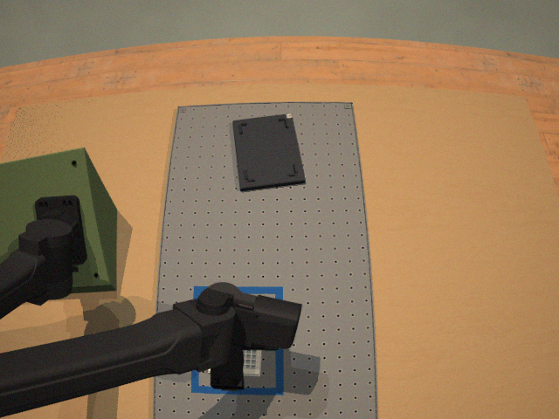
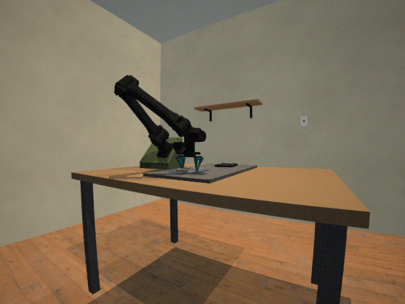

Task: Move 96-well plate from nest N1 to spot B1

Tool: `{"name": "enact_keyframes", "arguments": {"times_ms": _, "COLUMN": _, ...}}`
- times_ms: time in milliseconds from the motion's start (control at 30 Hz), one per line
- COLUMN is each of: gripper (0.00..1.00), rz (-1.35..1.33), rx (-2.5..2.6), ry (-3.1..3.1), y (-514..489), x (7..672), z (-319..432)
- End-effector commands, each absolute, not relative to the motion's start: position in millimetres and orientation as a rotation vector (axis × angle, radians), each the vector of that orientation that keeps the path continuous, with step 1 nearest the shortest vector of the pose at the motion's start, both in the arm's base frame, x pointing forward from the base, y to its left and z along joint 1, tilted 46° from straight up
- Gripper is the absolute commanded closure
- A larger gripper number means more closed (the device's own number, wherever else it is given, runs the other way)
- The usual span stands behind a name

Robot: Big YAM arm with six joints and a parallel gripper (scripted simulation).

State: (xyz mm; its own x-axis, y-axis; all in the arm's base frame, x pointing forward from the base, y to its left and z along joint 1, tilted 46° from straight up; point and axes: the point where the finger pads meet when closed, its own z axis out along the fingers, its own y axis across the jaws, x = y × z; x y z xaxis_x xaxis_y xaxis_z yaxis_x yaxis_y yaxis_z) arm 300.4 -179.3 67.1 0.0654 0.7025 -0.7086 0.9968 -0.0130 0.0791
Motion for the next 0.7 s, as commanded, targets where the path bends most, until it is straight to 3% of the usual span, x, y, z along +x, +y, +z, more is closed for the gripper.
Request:
{"name": "enact_keyframes", "arguments": {"times_ms": 0, "gripper": 0.00, "rz": -0.612, "rx": 1.755, "ry": 1.663, "y": -171, "x": 317, "z": 90}}
{"name": "enact_keyframes", "arguments": {"times_ms": 667, "gripper": 0.00, "rz": -0.607, "rx": 1.757, "ry": 1.663, "y": -153, "x": 316, "z": 107}}
